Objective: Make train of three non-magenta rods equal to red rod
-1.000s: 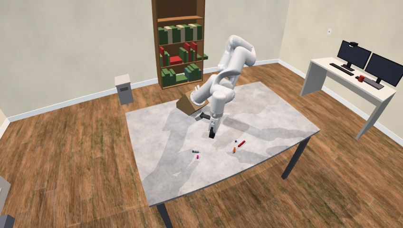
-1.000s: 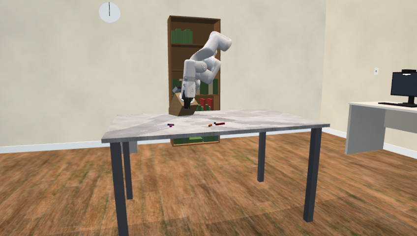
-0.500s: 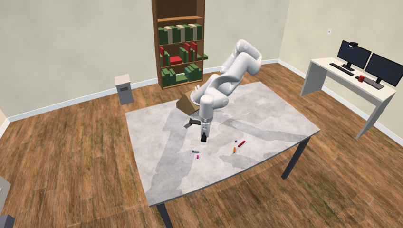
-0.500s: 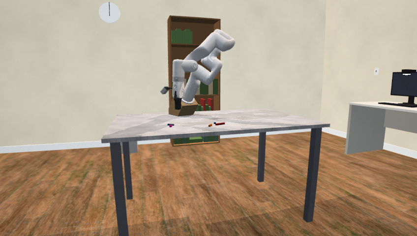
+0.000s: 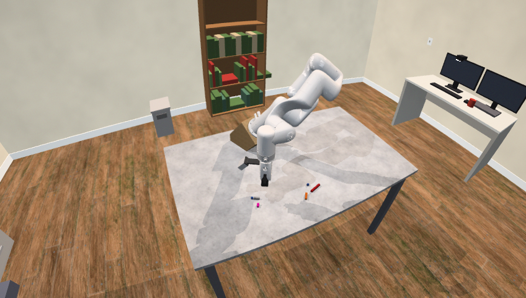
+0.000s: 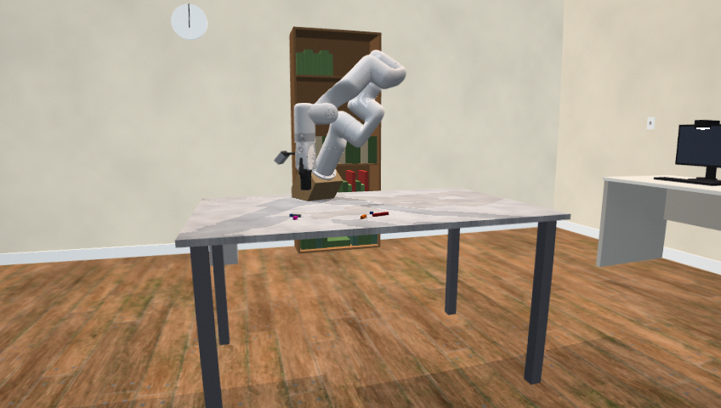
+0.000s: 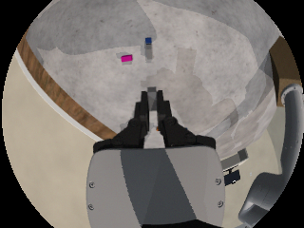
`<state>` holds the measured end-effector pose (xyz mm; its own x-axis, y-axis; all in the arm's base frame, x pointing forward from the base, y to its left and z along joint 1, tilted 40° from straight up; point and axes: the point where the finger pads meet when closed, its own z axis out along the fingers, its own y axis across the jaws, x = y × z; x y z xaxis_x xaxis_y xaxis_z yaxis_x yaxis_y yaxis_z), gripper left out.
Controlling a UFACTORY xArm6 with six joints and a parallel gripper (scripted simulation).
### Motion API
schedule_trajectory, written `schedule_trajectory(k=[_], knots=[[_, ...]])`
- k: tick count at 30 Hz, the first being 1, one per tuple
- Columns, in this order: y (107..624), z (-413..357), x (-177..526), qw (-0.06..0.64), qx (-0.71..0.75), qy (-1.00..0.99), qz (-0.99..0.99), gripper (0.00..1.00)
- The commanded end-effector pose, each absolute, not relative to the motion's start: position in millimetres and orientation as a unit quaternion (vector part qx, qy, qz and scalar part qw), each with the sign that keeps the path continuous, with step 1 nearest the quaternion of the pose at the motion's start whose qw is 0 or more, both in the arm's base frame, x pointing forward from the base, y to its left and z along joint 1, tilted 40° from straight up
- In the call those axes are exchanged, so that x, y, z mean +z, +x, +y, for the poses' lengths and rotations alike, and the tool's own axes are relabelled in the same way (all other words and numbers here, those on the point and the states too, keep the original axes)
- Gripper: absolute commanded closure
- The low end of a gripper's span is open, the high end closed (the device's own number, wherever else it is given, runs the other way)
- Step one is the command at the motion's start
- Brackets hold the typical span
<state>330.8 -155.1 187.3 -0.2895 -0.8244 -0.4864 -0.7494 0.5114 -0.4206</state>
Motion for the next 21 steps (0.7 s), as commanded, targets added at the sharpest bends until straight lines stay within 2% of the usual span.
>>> schedule_trajectory(k=[1, 21], knots=[[331.2, -155.9, 188.2, 0.338, -0.057, -0.491, 0.801, 0.96], [357.7, -145.8, 154.2, 0.338, -0.057, -0.491, 0.801, 0.96]])
